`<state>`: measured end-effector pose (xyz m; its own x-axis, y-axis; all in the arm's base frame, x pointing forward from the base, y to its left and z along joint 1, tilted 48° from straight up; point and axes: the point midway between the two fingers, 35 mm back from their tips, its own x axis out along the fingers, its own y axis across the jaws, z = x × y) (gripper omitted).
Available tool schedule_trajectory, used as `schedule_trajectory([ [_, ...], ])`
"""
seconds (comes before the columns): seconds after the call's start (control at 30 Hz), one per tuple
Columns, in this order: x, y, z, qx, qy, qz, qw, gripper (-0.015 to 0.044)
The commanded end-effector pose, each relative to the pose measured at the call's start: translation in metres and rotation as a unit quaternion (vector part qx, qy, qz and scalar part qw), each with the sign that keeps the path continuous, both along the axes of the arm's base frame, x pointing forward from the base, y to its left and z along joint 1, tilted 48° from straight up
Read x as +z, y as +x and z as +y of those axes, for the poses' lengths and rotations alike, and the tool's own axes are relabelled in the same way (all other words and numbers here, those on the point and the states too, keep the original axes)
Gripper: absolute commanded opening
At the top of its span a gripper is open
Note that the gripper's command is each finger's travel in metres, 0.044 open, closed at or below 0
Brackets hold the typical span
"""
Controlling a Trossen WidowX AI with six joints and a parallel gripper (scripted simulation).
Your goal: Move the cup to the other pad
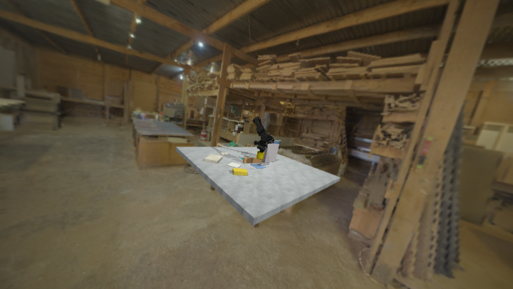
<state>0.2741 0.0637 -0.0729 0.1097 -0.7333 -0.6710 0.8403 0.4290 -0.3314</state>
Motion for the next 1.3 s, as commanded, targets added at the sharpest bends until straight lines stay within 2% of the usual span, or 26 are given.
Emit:
schedule_trajectory([
  [0.0,0.006,-0.002,-0.006,0.001,-0.001,0.0,1.0,0.0],
  [1.27,0.061,-0.007,-0.052,-0.001,-0.001,-0.001,1.0,0.0],
])
